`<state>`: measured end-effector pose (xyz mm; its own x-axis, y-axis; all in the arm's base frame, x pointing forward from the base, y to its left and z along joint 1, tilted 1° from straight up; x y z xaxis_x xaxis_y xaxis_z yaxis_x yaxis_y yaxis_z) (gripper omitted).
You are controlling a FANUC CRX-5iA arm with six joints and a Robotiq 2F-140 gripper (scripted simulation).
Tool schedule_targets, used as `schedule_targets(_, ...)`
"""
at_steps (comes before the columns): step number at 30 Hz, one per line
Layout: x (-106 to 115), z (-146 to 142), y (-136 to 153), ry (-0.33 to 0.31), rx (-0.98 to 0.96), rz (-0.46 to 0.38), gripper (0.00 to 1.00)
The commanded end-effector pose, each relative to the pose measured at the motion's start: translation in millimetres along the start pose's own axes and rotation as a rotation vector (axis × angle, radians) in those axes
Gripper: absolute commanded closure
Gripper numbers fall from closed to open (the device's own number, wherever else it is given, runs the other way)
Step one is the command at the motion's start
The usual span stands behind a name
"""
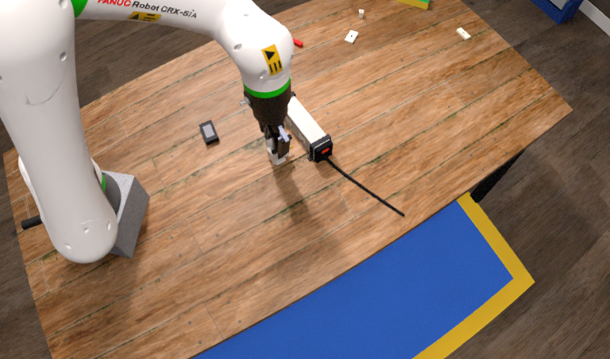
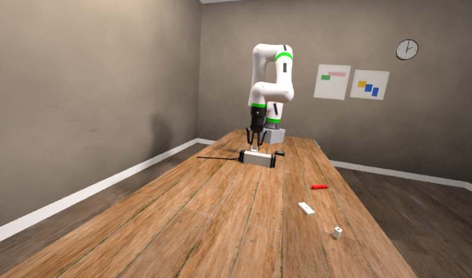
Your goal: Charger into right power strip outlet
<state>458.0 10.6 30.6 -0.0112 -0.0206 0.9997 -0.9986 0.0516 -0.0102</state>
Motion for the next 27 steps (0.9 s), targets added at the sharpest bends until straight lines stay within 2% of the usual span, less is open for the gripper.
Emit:
schedule_targets(1, 1, -1, -3, 0.000, 0.000, 0.001, 0.90)
schedule_targets(27, 1, -7, -25, 0.000, 0.000, 0.001, 0.90)
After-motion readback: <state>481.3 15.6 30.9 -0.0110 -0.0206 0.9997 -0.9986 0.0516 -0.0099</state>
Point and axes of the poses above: the point where the finger pads meet when closed, its own x axis back along the fingers, its own z axis across the jaws, y = z × x, the point moved 10 cm from there along x, back along the fingers, and after that the axes turned 15 degrees about -x, right-handed, at the moved point
